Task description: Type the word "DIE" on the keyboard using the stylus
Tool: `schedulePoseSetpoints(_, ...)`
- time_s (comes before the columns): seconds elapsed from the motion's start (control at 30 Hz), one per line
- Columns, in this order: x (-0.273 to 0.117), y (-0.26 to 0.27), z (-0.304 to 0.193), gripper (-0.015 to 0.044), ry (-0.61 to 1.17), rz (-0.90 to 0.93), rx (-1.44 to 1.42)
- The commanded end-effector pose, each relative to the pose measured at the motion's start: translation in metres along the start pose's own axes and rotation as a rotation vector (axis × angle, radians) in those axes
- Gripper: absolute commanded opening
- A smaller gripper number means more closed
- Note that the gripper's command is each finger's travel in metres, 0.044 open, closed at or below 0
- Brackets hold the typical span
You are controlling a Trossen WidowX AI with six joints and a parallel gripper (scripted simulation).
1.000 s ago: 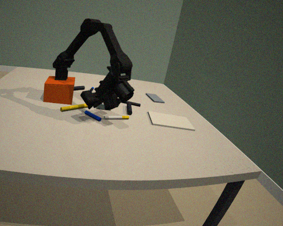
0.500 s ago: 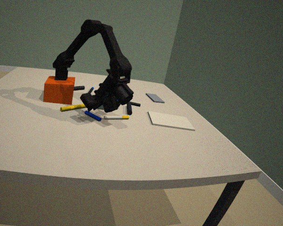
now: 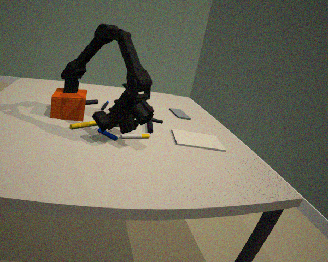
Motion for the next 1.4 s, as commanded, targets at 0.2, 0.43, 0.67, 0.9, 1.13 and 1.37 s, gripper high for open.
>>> schedulePoseSetpoints(0.2,0.008,0.001,0.003,0.015,0.003,-0.001,-0.007)
schedulePoseSetpoints(0.43,0.011,0.001,0.005,0.015,0.003,-0.001,-0.007)
schedulePoseSetpoints(0.67,0.009,0.001,0.005,0.0012,0.002,0.0,0.0)
schedulePoseSetpoints(0.9,0.009,0.001,0.005,0.0,0.002,0.0,0.0)
schedulePoseSetpoints(1.13,-0.011,-0.001,-0.005,0.0,0.002,0.0,0.0)
schedulePoseSetpoints(1.37,-0.034,-0.004,-0.019,0.0,0.002,-0.001,0.0)
Point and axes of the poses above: the point midway between the two fingers, 35 mm back from their tips, its own x axis out along the fingers, its own y axis across the jaws, z = x × y, the point moved 3 cm from there along -x, back along the fingers, and after that the axes turned 12 degrees about x, right-handed, at the moved point
